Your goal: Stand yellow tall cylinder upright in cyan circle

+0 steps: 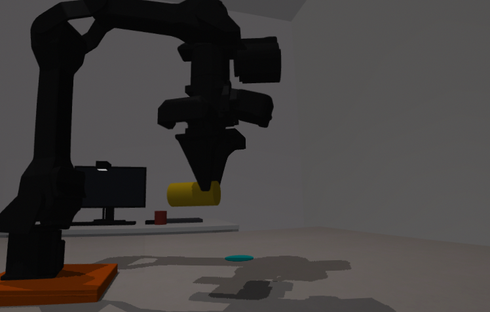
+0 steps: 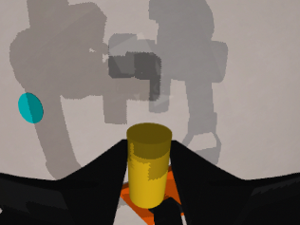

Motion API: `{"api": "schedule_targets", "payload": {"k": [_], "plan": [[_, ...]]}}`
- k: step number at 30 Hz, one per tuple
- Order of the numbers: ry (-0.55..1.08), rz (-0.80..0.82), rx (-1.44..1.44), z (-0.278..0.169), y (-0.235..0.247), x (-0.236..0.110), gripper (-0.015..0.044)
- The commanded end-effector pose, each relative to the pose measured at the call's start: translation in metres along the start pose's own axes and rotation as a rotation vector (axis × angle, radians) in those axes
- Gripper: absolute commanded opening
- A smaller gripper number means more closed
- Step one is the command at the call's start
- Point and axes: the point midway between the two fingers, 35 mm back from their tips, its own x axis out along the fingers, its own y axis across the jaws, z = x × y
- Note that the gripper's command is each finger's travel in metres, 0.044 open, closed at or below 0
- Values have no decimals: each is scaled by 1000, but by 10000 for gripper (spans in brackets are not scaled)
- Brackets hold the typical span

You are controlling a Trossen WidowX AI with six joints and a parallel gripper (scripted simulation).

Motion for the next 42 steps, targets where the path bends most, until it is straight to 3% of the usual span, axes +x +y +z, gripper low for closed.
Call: {"api": "schedule_targets", "payload": {"k": [1,42], "plan": [[0,-1,-86,4,9,-2,105],[-5,9,-994,12,124,-14,105]]}}
